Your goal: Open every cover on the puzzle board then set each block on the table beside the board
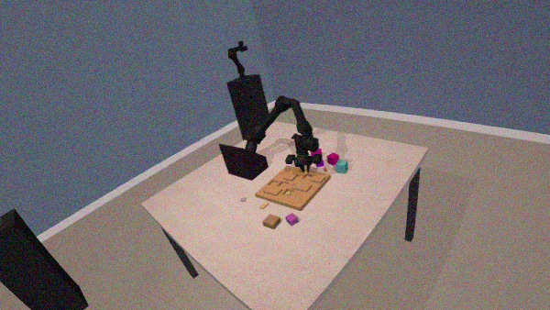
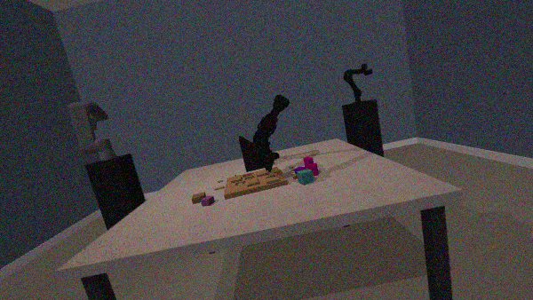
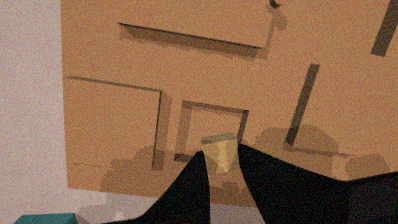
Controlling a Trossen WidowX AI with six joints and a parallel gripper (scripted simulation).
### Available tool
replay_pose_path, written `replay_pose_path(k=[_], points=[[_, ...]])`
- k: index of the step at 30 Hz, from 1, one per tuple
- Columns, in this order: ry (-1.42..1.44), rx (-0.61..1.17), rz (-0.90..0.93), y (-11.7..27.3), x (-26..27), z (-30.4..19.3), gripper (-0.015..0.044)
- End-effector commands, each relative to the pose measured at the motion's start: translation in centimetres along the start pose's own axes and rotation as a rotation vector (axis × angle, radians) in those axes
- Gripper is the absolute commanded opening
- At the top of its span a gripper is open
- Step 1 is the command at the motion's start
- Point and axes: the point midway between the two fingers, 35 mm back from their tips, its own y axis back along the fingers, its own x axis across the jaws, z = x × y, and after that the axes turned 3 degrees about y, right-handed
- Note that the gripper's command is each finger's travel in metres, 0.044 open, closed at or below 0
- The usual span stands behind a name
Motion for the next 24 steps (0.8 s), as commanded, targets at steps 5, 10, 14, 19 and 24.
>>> replay_pose_path(k=[5, 10, 14, 19, 24], points=[[0.005, -0.007, 0.007, 1.3, 0.2, 0.1, 0.008], [0.005, -0.008, 0.007, 2.6, 0.2, 0.1, 0.008], [0.005, -0.008, 0.007, 3.6, 0.2, 0.1, 0.008], [0.005, -0.009, 0.007, 4.9, 0.1, 0.1, 0.008], [0.004, -0.009, 0.007, 5.8, 0.1, 0.1, 0.008]])
